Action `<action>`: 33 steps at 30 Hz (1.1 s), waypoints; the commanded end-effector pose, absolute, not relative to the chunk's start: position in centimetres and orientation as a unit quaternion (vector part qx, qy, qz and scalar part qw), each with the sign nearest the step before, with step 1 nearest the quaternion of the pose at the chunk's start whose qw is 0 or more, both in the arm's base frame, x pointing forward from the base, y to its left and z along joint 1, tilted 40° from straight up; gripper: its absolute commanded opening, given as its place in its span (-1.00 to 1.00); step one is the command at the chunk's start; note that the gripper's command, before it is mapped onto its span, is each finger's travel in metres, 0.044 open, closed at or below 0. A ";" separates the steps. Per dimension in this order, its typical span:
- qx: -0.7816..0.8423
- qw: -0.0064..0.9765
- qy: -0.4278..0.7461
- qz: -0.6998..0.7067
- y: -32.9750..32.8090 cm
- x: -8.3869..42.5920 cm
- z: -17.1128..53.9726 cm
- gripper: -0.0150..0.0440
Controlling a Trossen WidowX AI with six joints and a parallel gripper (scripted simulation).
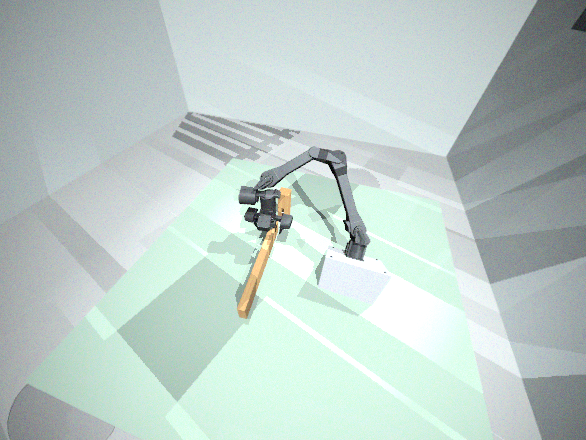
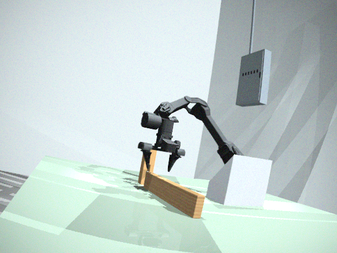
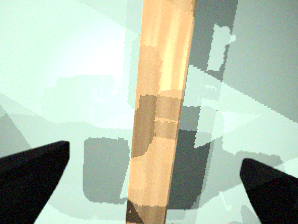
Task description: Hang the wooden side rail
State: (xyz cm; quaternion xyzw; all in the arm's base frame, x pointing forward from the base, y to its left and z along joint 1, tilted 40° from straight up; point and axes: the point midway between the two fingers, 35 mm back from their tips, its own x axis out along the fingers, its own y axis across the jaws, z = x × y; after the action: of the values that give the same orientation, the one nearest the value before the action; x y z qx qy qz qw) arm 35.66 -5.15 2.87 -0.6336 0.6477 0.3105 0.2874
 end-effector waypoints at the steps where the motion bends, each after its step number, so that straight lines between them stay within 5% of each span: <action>1: -0.635 0.284 0.647 0.312 -5.6 35.6 2.3 1.00; 33: -0.636 0.284 0.647 0.311 -8.9 35.6 -1.6 1.00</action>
State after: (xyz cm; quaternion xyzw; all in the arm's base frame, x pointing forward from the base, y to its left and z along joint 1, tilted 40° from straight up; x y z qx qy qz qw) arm 35.60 -8.60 -1.25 -0.6339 0.6477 0.3106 0.2867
